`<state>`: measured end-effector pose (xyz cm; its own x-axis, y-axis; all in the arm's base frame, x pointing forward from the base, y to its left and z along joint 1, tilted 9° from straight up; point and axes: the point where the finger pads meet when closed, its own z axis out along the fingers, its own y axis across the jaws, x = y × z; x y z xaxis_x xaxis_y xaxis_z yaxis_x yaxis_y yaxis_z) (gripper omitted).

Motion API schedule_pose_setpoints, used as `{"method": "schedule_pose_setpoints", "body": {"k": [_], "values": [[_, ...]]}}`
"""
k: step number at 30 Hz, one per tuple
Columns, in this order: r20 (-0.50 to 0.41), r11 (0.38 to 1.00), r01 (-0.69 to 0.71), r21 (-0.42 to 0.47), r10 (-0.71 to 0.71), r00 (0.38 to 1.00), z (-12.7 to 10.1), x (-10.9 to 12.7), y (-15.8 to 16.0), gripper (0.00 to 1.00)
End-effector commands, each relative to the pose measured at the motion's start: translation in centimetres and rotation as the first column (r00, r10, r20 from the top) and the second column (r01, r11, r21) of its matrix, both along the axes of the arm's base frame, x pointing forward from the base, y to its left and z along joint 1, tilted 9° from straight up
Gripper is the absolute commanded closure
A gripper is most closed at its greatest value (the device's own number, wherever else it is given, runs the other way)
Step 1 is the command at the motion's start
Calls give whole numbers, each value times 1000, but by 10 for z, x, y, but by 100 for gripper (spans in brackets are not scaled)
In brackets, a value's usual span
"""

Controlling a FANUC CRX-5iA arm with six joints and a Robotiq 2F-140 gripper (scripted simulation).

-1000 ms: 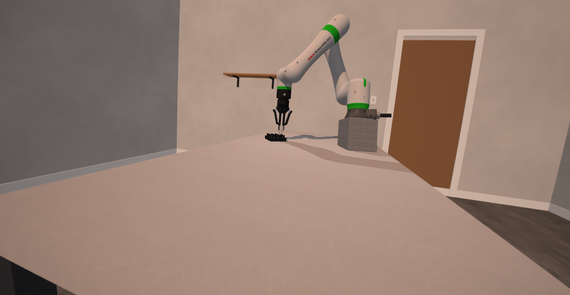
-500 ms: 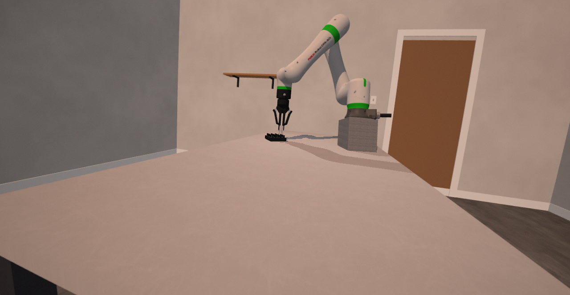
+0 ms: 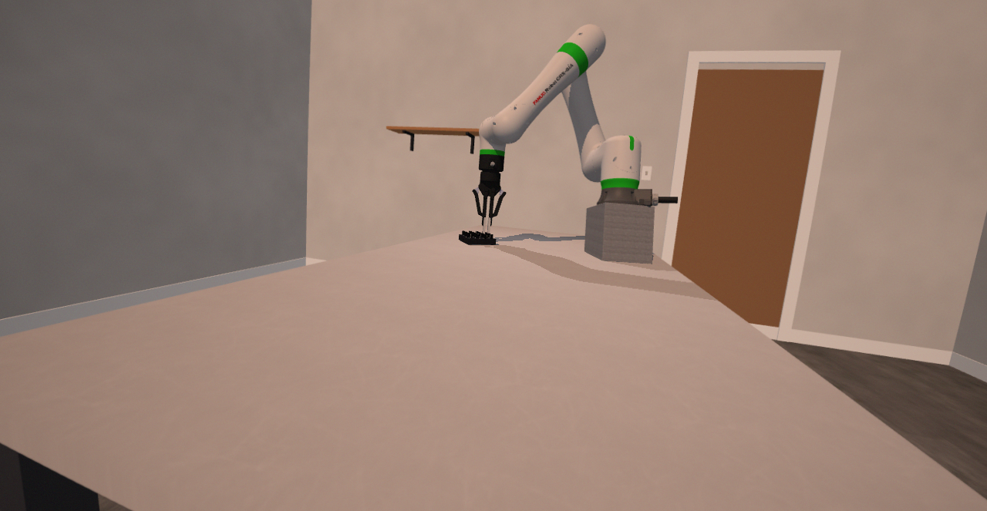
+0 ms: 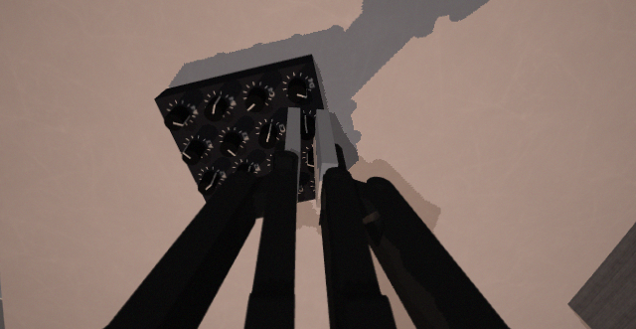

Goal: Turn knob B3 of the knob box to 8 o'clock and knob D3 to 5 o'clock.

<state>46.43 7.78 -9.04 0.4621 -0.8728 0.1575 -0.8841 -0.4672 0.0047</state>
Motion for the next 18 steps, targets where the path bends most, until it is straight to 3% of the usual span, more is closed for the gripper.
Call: {"method": "schedule_pose_setpoints", "body": {"k": [1, 18], "values": [[1, 1000, 4, 0, -4, 1000, 0, 0, 0, 95], [24, 985, 170, 14, -170, 985, 0, 0, 0, 95]]}}
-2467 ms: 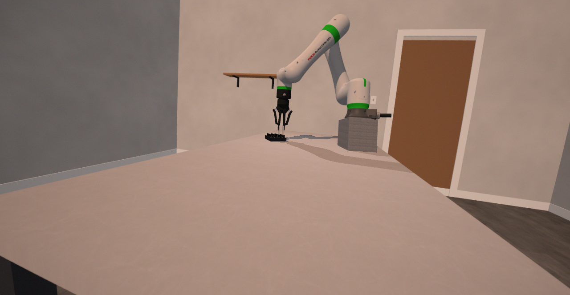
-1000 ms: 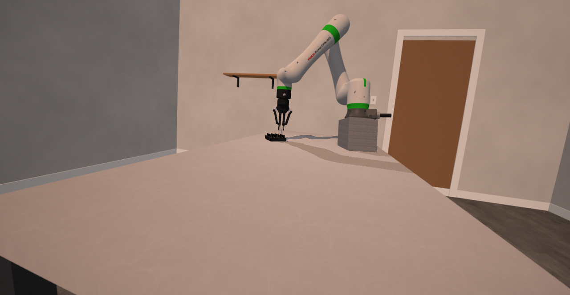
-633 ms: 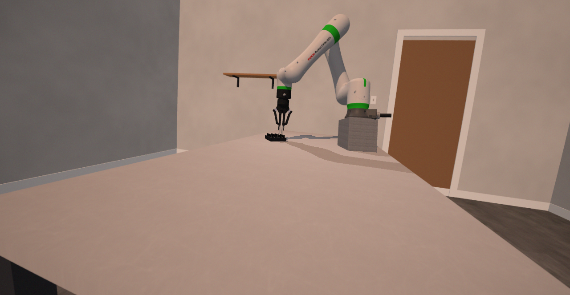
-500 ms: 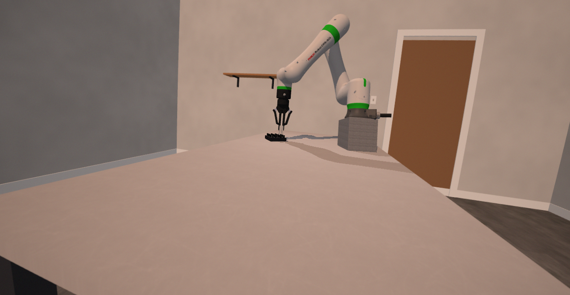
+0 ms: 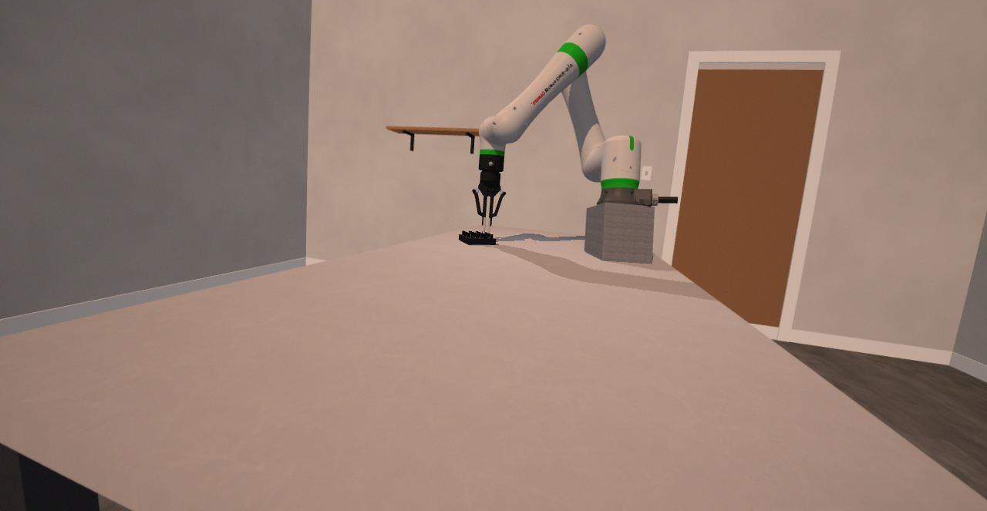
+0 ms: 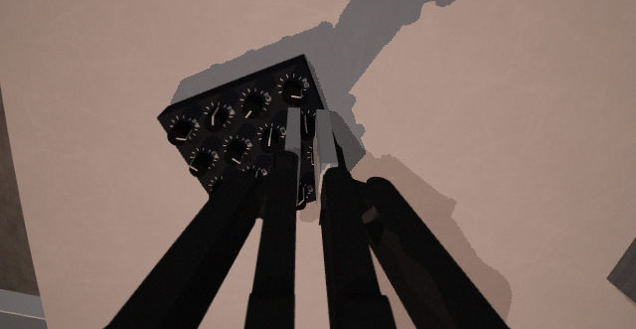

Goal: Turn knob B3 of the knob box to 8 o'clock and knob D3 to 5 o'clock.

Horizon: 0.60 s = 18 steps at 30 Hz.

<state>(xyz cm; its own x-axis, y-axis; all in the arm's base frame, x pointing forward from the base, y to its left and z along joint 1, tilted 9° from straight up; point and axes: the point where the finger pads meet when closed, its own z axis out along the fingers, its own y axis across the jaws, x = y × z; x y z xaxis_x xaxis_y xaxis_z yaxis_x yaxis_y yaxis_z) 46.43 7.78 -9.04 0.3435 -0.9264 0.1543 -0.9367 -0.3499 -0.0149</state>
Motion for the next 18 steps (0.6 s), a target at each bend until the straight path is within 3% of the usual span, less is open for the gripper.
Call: {"method": "schedule_pose_setpoints", "body": {"k": [1, 18], "values": [[8, 999, 42, 1, -42, 999, 0, 0, 0, 95], [53, 916, 399, 38, -401, 915, 0, 0, 0, 95]]}}
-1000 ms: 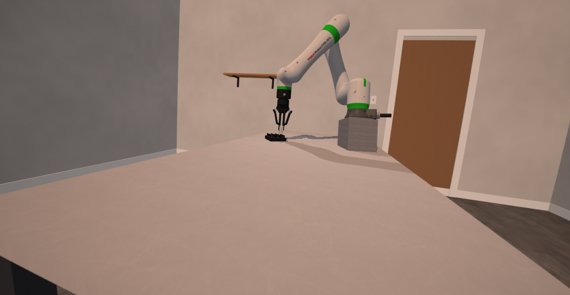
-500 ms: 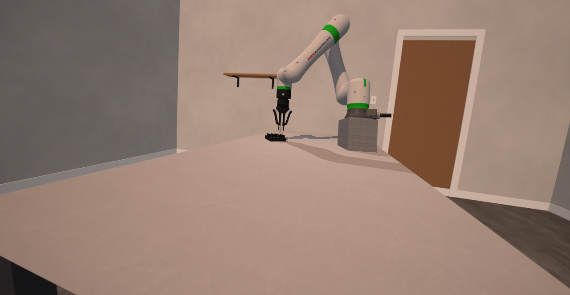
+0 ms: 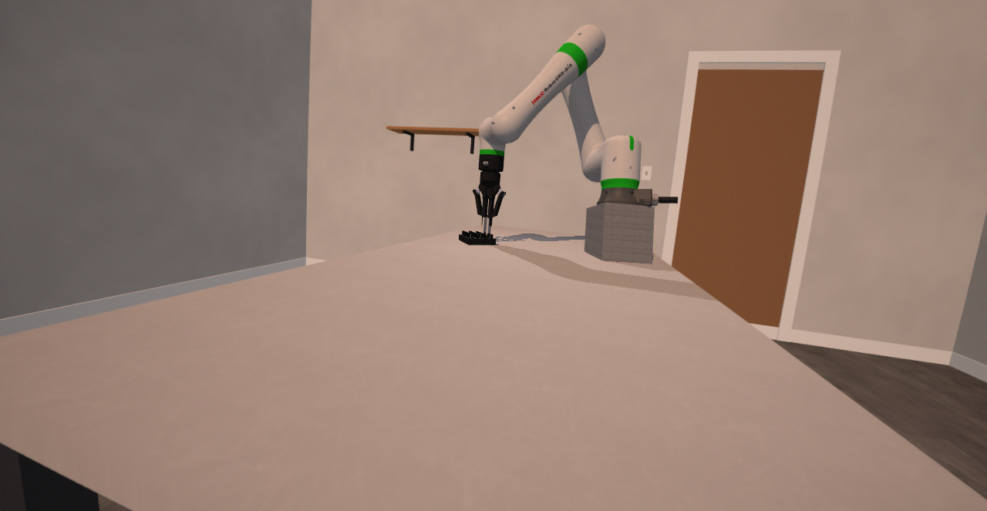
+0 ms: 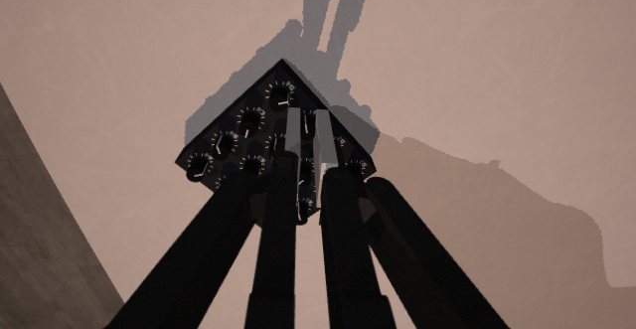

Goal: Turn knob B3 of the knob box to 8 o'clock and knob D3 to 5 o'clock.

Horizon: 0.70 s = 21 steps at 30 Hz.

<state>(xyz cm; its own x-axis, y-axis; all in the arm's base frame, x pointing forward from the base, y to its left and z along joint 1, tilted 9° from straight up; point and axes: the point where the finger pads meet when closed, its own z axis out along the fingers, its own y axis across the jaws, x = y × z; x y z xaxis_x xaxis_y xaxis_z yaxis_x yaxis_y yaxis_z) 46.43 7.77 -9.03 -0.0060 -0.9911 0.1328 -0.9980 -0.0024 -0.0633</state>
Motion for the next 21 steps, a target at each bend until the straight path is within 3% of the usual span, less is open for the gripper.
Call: {"method": "schedule_pose_setpoints", "body": {"k": [1, 12, 21], "values": [[19, 996, 84, -2, -84, 996, 0, 0, 0, 95], [50, 945, 326, 22, -327, 944, 0, 0, 0, 95], [60, 910, 413, 34, -414, 908, 0, 0, 0, 95]]}}
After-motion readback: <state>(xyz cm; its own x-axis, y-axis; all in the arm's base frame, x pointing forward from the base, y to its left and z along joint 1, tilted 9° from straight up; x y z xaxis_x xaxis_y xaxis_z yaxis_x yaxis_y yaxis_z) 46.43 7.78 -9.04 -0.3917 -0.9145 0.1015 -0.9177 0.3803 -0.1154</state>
